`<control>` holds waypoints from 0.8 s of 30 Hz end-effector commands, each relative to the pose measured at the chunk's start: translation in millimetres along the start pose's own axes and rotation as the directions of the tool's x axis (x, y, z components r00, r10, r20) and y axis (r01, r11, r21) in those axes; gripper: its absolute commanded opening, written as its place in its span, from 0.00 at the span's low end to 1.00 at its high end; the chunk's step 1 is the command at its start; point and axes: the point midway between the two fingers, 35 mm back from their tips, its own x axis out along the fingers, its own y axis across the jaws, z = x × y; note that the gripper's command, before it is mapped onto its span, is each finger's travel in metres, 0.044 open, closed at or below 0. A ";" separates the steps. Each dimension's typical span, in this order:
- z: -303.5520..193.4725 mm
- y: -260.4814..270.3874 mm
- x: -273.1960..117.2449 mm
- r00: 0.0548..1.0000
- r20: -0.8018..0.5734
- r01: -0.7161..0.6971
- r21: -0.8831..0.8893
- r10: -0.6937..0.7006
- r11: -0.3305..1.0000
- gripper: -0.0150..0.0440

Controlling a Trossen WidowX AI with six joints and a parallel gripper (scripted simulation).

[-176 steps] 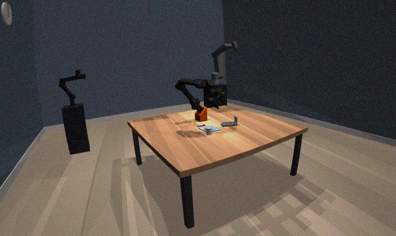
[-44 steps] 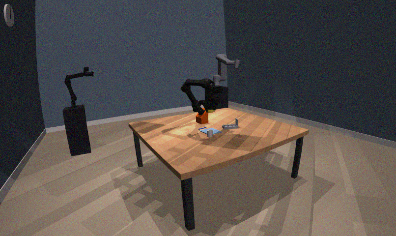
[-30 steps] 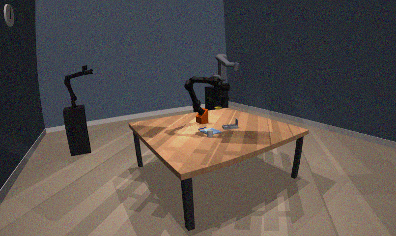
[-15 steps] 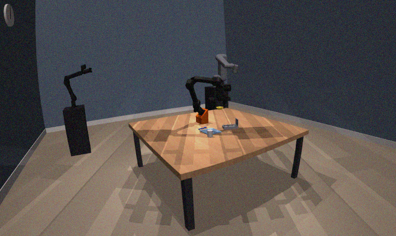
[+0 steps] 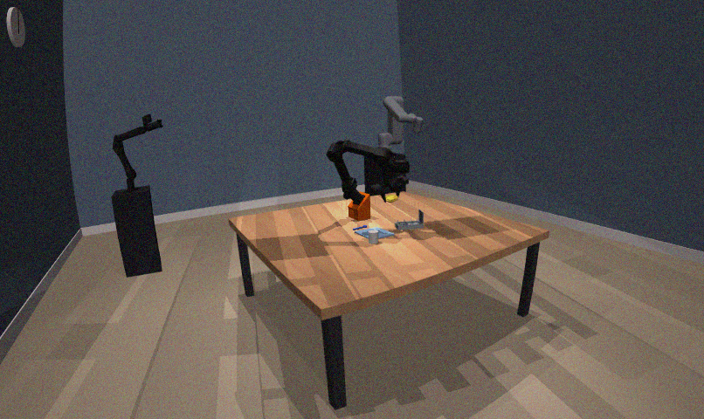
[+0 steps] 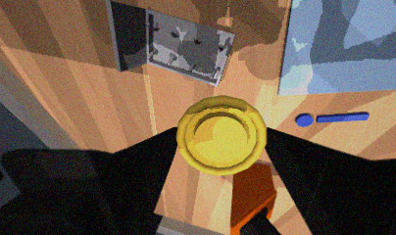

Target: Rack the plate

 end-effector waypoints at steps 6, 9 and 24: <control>-0.4 -2.0 24.0 0.985 -0.094 -0.162 -0.169 0.148 0.972 0.25; 0.2 -2.2 29.9 0.974 -0.113 -0.217 -0.218 0.196 0.952 0.25; 5.9 -4.0 54.7 0.887 -0.148 -0.456 -0.434 0.437 0.777 0.25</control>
